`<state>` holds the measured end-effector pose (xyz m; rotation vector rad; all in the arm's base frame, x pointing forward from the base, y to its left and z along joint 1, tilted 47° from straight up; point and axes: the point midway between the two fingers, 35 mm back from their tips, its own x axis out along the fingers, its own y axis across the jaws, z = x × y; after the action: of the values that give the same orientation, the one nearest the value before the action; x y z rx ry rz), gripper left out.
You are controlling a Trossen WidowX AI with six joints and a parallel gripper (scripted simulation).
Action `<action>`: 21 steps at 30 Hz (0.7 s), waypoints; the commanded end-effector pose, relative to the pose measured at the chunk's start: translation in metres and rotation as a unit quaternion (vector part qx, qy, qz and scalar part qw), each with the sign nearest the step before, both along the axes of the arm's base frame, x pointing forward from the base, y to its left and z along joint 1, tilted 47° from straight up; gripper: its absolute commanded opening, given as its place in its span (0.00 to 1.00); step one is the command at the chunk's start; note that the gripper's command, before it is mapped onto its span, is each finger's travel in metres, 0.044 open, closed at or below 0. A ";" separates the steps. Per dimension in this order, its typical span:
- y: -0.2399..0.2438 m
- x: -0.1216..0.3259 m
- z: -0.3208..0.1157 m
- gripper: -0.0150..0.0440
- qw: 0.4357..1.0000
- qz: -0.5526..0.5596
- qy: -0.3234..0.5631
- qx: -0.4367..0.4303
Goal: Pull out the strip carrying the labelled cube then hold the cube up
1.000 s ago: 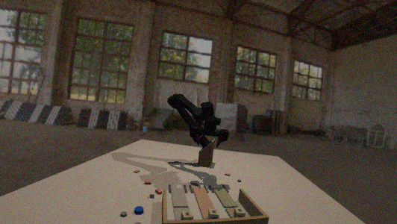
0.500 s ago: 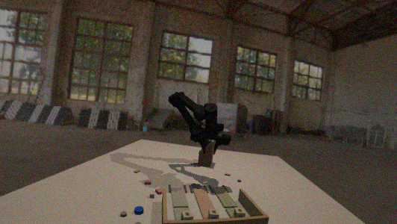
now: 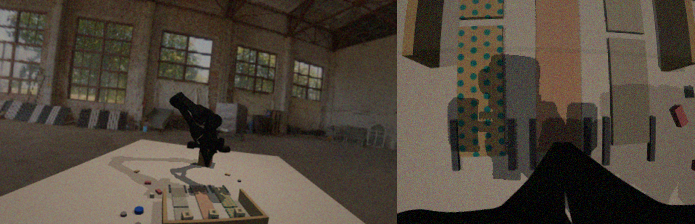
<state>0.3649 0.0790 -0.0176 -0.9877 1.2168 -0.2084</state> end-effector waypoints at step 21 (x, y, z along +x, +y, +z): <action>-0.044 0.018 -0.022 0.25 0.986 -0.102 0.127 -0.040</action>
<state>0.3815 0.0390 -0.0340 -0.9801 1.5485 -0.3039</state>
